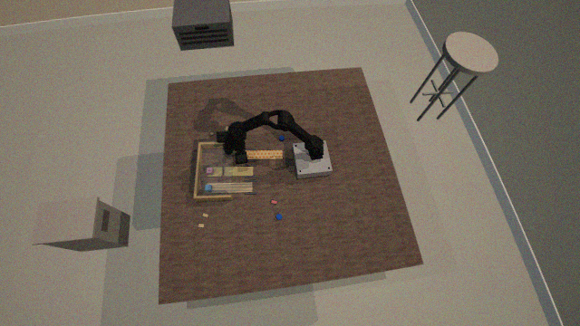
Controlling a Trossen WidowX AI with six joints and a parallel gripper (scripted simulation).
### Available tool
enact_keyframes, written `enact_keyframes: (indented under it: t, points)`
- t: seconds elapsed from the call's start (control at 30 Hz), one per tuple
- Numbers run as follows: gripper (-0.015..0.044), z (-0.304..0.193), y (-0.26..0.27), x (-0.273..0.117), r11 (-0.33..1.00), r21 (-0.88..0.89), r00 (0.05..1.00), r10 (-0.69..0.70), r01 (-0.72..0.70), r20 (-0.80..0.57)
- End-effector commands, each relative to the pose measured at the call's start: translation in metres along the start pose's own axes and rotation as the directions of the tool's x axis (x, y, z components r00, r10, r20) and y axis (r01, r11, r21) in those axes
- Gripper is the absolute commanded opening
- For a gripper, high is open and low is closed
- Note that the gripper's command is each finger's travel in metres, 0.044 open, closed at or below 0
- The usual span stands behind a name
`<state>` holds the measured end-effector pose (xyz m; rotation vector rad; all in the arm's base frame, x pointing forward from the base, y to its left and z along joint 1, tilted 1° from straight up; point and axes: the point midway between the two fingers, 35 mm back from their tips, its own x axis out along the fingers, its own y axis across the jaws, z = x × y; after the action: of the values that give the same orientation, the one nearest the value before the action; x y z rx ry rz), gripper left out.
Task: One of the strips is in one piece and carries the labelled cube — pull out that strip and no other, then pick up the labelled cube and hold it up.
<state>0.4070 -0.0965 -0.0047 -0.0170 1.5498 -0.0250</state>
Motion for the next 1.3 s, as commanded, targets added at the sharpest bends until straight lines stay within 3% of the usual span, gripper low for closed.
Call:
enact_keyframes:
  t: [0.0, 0.13, 0.63, 1.27]
  points:
    - [0.0098, 0.0, 0.0, 0.0, 1.0, 0.0, 1.0, 0.0, 0.0, 0.0]
    - [0.0, -0.002, 0.0, -0.002, 1.0, 0.0, 1.0, 0.0, 0.0, 0.0]
    - [0.0, -0.056, 0.013, -0.041, 1.0, 0.001, 1.0, 0.003, -0.003, -0.008]
    - [0.0, -0.108, 0.025, -0.042, 1.0, 0.001, 1.0, 0.004, -0.004, -0.012]
